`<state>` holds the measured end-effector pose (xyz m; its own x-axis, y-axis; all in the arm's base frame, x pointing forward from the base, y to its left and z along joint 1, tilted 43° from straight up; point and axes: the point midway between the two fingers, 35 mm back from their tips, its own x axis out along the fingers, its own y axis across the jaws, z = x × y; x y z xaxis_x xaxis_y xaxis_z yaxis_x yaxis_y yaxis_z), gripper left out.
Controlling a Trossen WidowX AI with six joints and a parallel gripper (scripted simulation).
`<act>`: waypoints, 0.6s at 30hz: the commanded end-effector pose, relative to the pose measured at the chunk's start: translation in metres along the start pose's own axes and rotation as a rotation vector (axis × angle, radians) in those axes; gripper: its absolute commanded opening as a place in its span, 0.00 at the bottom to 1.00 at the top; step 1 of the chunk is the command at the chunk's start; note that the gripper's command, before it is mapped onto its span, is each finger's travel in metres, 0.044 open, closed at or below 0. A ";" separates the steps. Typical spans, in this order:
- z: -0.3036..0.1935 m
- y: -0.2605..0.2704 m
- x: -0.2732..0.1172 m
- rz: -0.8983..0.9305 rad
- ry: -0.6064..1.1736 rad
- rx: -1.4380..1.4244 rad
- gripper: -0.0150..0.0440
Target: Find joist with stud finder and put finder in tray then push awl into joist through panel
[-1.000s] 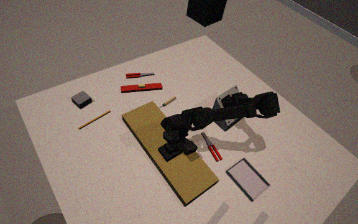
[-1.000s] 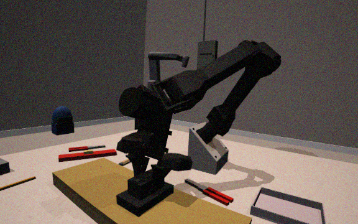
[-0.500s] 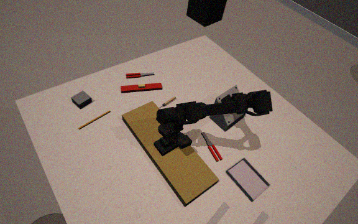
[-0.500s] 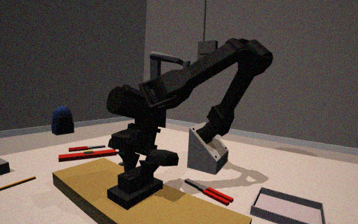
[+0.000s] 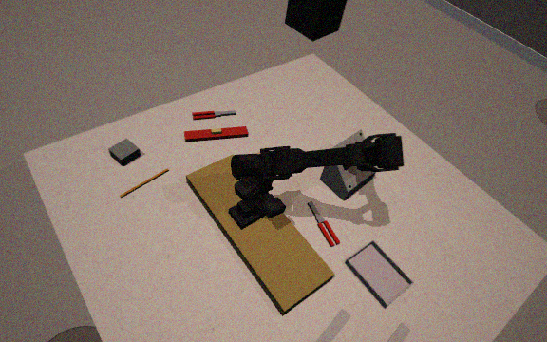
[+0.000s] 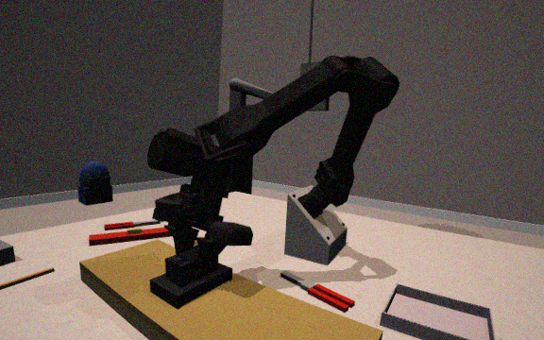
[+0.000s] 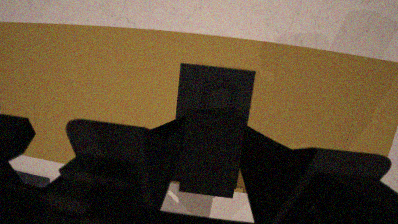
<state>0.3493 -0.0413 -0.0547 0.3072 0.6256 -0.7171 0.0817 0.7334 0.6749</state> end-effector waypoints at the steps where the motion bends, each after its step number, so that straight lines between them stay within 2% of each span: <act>1: -0.001 -0.012 0.000 -0.006 0.001 0.004 0.25; 18: -0.001 -0.051 -0.001 -0.008 0.000 0.003 0.25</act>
<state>0.3459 -0.0723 -0.0823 0.3085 0.6247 -0.7174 0.0811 0.7341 0.6742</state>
